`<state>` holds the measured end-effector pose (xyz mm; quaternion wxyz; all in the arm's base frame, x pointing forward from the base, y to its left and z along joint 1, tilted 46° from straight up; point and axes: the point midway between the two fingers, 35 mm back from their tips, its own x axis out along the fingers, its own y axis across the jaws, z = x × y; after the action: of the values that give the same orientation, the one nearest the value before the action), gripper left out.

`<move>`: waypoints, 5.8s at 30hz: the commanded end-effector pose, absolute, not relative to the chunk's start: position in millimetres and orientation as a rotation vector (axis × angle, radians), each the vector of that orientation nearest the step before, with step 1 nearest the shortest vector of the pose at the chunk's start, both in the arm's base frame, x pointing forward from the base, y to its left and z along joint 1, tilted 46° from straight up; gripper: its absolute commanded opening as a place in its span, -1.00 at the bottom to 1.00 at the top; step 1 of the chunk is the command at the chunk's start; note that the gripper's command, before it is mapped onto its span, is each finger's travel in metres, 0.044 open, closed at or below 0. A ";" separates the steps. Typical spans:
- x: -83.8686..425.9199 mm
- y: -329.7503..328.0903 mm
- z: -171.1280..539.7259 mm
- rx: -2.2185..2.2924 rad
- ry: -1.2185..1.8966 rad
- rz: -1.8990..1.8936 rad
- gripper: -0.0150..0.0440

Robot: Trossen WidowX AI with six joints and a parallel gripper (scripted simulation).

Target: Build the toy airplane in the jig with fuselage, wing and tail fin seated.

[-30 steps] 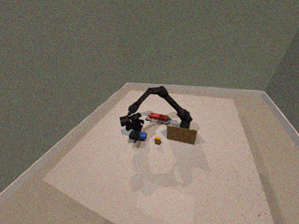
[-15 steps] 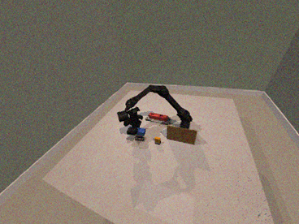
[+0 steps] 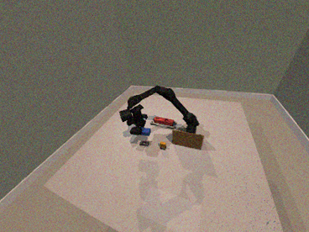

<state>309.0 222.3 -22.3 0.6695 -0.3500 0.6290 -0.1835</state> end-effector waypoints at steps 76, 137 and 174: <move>280.7 49.4 124.4 -1.601 1.615 0.394 -0.49; 242.1 -30.7 125.5 -1.886 1.627 0.716 0.17; 243.2 -39.3 117.5 -1.880 1.629 0.712 1.00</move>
<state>243.3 -39.2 117.4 0.2736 -0.6992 0.6050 0.2651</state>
